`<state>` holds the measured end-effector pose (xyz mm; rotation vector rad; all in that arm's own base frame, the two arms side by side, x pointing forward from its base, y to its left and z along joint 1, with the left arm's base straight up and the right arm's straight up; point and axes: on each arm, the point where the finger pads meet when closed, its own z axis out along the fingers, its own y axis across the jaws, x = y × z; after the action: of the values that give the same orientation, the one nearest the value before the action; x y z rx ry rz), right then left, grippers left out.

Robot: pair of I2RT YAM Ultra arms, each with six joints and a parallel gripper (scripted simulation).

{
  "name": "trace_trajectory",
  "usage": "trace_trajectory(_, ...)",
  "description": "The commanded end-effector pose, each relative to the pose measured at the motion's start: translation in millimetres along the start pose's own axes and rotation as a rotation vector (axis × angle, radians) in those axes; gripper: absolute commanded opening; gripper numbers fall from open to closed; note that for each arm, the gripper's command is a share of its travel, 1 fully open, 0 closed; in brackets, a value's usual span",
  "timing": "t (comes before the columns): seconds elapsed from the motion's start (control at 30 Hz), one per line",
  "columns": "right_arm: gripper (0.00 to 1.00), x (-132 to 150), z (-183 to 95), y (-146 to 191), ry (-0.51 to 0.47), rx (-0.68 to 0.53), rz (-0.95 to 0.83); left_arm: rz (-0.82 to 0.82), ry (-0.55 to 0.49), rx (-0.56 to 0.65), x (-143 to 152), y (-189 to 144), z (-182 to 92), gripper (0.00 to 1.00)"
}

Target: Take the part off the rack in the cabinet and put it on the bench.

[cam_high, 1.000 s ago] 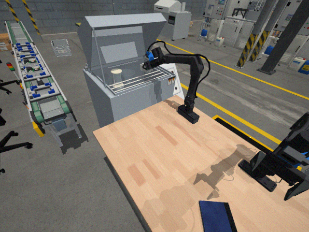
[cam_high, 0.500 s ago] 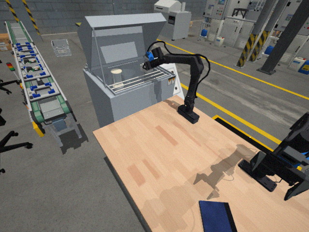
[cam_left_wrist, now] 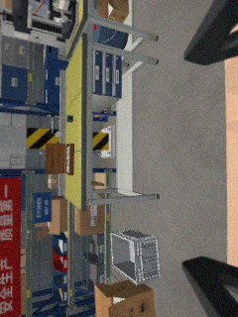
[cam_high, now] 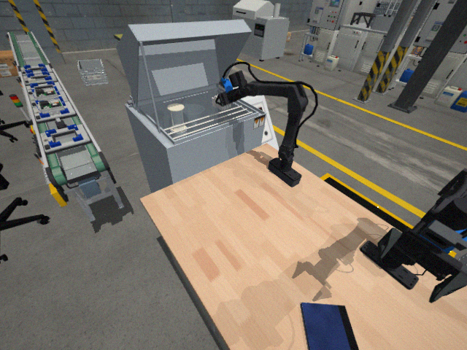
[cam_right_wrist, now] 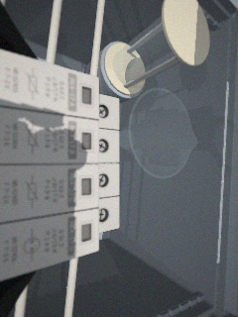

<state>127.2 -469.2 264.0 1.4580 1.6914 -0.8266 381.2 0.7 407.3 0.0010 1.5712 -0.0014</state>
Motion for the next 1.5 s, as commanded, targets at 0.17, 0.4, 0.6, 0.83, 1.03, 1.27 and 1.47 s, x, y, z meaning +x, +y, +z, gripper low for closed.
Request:
trace_trajectory(0.17, 0.76, -64.5, -24.6, 0.0, -0.192, -0.004, 0.023, 0.004, -0.044, -0.004, -19.4, -0.6, -6.7, 1.0)
trace_trajectory(0.4, 0.76, -64.3, -22.3, 3.4, -0.189, -0.009, 0.017, 0.004, -0.044, -0.004, -19.4, -0.6, -6.7, 1.0)
trace_trajectory(0.6, 0.76, -61.2, -18.2, 4.5, -0.179, -0.009, 0.015, 0.004, -0.044, -0.004, -19.4, -0.6, -6.7, 1.0)
trace_trajectory(0.83, 0.76, -59.5, -16.0, 5.1, -0.174, -0.009, 0.014, 0.004, -0.044, -0.004, -19.4, -0.6, -6.7, 1.0)
trace_trajectory(1.03, 0.76, -54.4, -15.8, 19.8, -0.163, -0.05, 0.0, 0.004, -0.044, -0.004, -19.4, -0.6, -6.7, 1.0)
trace_trajectory(1.27, 0.76, -65.2, -36.8, 49.6, -0.204, -0.107, -0.013, 0.004, -0.044, -0.004, -19.4, -0.6, -6.7, 1.0)
trace_trajectory(1.47, 0.76, -59.6, -46.5, 89.9, -0.206, -0.172, -0.05, 0.004, -0.044, -0.004, -19.4, -0.6, -6.7, 1.0)
